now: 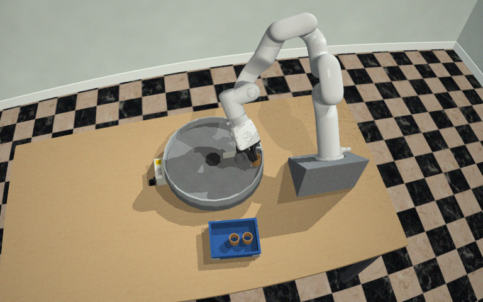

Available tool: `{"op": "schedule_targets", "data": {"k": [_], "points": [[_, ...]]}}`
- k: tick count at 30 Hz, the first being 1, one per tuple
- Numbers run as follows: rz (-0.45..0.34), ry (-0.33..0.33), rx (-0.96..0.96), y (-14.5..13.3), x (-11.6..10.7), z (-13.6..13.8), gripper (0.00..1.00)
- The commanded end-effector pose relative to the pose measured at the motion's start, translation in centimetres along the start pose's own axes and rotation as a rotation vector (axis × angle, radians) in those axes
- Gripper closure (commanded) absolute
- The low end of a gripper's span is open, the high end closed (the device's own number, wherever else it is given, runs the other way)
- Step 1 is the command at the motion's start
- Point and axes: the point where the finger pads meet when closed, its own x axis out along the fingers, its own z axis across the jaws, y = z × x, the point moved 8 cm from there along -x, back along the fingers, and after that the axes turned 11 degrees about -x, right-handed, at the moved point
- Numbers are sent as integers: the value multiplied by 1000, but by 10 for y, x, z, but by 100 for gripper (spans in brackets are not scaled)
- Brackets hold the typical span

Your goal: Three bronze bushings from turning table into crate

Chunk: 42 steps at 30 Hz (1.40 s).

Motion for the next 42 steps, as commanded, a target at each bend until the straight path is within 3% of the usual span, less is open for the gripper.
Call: {"op": "schedule_targets", "data": {"k": [1,14,32,42], "points": [[2,4,-1,-11,-14,-3,100],[2,4,-1,-32,-40,-7,100],[2,4,-1,-33,-40,-9,100],[2,4,-1,-40,-31,-33,100]]}}
